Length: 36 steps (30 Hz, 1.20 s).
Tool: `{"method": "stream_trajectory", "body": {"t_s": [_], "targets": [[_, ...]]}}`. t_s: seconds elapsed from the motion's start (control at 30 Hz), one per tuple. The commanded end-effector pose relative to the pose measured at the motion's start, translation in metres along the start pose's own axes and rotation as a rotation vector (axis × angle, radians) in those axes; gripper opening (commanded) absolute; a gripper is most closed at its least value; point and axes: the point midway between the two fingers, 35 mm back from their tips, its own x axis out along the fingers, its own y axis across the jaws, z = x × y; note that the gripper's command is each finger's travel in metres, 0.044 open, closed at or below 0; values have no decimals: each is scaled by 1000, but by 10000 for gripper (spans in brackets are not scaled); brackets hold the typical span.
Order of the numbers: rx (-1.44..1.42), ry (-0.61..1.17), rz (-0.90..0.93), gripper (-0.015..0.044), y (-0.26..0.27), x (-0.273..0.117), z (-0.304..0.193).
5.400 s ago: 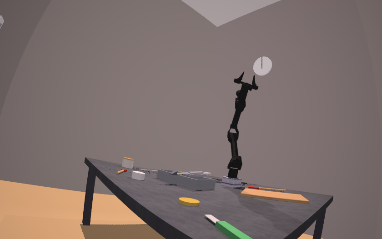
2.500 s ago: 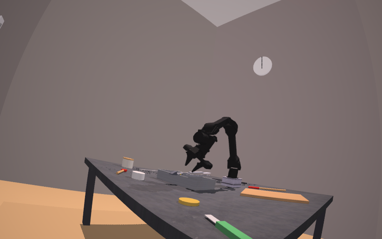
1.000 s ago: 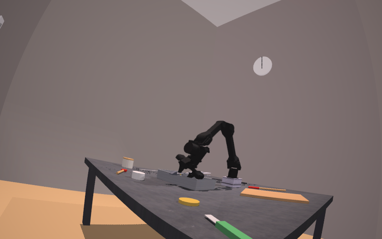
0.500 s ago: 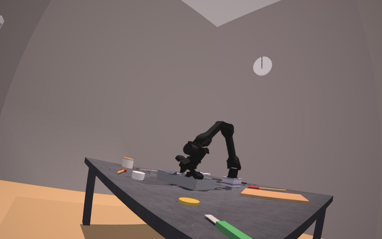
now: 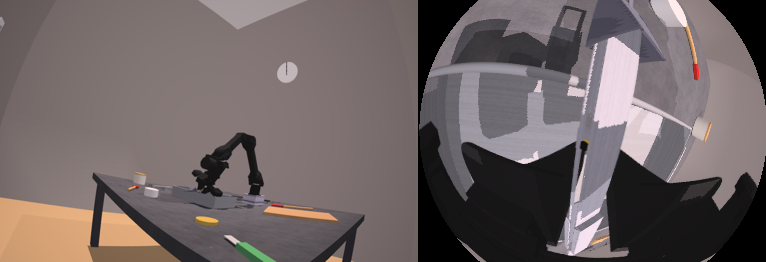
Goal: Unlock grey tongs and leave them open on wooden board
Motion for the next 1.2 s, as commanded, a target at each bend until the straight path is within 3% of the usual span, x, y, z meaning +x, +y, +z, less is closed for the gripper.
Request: {"method": "stream_trajectory", "body": {"t_s": [0.0,0.07,0.3,0.77,1.17], "targets": [[0,0,5,-109,1,0,0],[-1,1,5,-150,-3,-7,1],[-8,5,7,-150,-39,-65,1],[-2,7,21,-150,-38,-65,1],[148,50,333,-150,-31,-62,-2]]}}
